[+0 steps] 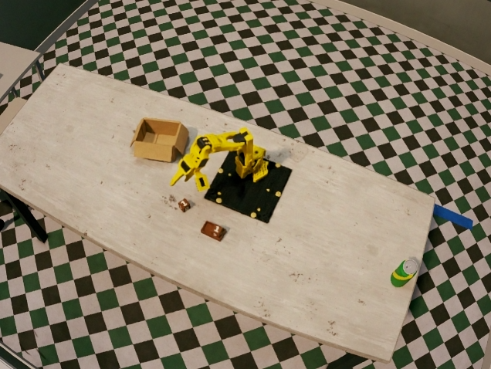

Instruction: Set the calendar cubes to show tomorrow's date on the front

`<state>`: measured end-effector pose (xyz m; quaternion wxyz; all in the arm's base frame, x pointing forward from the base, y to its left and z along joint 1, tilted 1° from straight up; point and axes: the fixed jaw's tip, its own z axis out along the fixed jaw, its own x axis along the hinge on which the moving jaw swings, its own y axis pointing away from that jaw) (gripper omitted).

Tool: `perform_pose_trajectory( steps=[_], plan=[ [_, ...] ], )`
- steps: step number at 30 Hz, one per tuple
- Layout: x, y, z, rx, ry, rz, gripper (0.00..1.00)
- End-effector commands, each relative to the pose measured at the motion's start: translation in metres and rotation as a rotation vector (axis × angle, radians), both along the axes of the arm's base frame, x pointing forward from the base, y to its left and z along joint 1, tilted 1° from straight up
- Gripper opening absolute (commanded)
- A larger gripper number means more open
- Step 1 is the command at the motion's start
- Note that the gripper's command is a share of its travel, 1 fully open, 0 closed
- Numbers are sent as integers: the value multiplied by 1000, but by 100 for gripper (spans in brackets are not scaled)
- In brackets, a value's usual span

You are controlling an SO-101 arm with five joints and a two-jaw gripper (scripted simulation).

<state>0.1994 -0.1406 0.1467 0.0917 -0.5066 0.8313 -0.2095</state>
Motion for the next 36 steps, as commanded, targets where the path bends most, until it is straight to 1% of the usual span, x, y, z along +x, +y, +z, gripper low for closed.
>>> perform_pose_trajectory(
  steps=[1,10,14,18,23,25,28,31,33,36],
  plan=[
    [-1,-1,1,-11,-11,4,35],
    [-1,-1,0,-11,-9,4,35],
    [-1,-1,-6,5,14,4,35],
    [0,-2,-22,49,76,5,35],
    [-1,-1,-53,133,194,5,35],
    [-1,-1,-53,133,194,5,35],
    [-4,1,-73,186,269,5,35],
    [-7,3,-89,230,332,5,35],
    [-9,5,-97,252,363,5,35],
    [-11,6,-103,272,390,5,35]
  ],
)
